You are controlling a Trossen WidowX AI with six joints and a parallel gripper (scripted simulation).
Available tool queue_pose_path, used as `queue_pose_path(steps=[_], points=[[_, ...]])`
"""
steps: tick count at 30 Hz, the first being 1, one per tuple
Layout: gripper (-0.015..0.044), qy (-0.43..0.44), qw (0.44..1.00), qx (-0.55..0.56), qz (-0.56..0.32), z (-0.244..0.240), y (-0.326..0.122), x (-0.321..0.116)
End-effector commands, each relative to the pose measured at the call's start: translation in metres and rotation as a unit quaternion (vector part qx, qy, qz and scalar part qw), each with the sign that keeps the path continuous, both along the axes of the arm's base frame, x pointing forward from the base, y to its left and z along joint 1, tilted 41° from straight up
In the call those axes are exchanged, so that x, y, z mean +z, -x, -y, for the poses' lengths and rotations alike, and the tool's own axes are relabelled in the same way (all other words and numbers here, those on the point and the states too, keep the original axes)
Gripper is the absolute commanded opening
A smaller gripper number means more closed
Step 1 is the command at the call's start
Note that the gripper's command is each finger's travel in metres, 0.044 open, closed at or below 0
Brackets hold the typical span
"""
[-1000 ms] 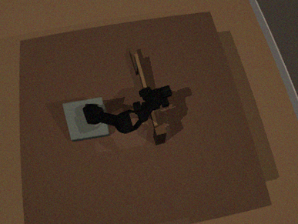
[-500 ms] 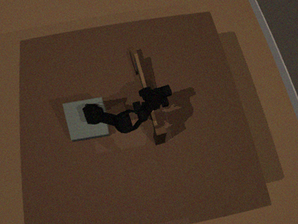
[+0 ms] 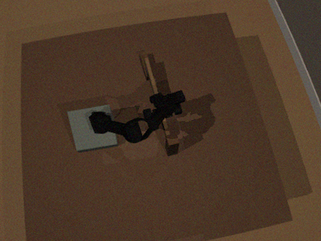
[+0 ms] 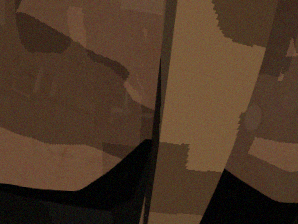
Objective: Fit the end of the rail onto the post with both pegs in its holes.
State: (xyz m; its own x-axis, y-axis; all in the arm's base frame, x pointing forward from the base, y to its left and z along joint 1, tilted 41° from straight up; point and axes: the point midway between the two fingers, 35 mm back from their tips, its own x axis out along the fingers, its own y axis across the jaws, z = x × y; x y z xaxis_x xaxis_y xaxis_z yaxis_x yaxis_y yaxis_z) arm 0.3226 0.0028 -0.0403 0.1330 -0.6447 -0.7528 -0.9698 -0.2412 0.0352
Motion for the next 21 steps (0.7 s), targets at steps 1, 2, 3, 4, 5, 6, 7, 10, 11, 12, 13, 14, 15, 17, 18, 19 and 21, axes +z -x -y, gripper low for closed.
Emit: queue_pose_path(steps=[1, 2, 3, 4, 5, 6, 7, 10, 11, 12, 13, 14, 15, 17, 18, 19, 21], points=[[0.0, -0.005, 1.0, 0.002, 0.001, -0.0049, -0.0005, 0.0023], [0.0, -0.005, 1.0, 0.002, 0.001, -0.0052, -0.0005, 0.0027], [0.0, -0.005, 1.0, 0.002, 0.001, -0.0056, -0.0004, 0.003], [0.0, -0.005, 1.0, 0.002, 0.001, -0.0059, -0.0004, 0.0034], [0.0, -0.005, 1.0, 0.002, 0.001, -0.0062, -0.0004, 0.0038], [0.0, -0.005, 1.0, 0.002, 0.001, -0.0066, -0.0004, 0.0042], [0.0, -0.005, 1.0, 0.002, 0.001, -0.0069, -0.0003, 0.0046], [0.0, -0.005, 1.0, 0.002, 0.001, -0.0079, -0.0002, 0.0057], [0.0, -0.005, 1.0, 0.002, 0.001, -0.0082, -0.0002, 0.0061], [0.0, -0.005, 1.0, 0.002, 0.001, -0.0086, -0.0002, 0.0065], [0.0, -0.005, 1.0, 0.002, 0.001, -0.0089, -0.0001, 0.0068], [0.0, -0.005, 1.0, 0.002, 0.001, -0.0092, -0.0001, 0.0072], [0.0, -0.005, 1.0, 0.002, 0.001, -0.0096, 0.0, 0.0076], [0.0, -0.005, 1.0, 0.002, 0.001, -0.0102, 0.0001, 0.0083], [0.0, -0.005, 1.0, 0.002, 0.001, -0.0106, 0.0001, 0.0087], [0.0, -0.005, 1.0, 0.002, 0.001, -0.0109, 0.0002, 0.0091], [0.0, -0.005, 1.0, 0.002, 0.001, -0.0115, 0.0003, 0.0099]])
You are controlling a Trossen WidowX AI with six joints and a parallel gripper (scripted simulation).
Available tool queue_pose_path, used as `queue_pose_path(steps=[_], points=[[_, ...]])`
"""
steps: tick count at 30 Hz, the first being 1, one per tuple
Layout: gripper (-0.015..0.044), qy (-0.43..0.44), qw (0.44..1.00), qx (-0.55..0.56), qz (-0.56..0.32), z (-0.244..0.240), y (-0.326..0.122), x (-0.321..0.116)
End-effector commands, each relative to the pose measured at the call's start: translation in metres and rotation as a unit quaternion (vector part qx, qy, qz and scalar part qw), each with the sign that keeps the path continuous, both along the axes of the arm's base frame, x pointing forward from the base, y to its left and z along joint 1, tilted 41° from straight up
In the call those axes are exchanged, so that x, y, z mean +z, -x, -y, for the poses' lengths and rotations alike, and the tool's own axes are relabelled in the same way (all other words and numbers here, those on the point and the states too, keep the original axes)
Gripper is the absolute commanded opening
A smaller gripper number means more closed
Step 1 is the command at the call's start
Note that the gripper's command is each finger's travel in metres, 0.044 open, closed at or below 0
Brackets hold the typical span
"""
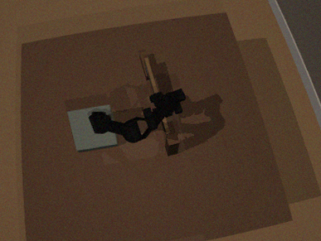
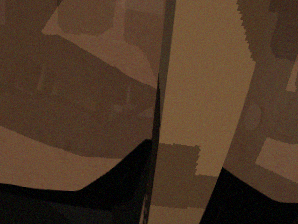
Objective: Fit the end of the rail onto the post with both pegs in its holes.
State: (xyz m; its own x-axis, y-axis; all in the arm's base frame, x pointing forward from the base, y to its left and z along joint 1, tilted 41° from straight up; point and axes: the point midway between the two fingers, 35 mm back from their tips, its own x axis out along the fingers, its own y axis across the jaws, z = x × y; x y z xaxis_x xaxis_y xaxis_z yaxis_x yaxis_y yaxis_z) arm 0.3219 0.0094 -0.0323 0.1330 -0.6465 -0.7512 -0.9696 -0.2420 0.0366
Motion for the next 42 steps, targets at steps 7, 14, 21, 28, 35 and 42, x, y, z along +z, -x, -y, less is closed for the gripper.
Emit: queue_pose_path(steps=[7, 14, 21, 28, 35, 42], points=[[0.0, -0.007, 1.0, 0.002, 0.001, -0.007, 0.0, 0.005], [0.0, -0.007, 1.0, 0.002, 0.001, -0.009, 0.0, 0.007], [0.0, -0.007, 1.0, 0.002, 0.001, -0.012, 0.001, 0.01], [0.0, -0.007, 1.0, 0.002, 0.001, -0.014, 0.001, 0.013], [0.0, -0.007, 1.0, 0.002, 0.001, -0.015, 0.002, 0.014], [0.0, -0.007, 1.0, 0.002, 0.001, -0.013, 0.001, 0.011]])
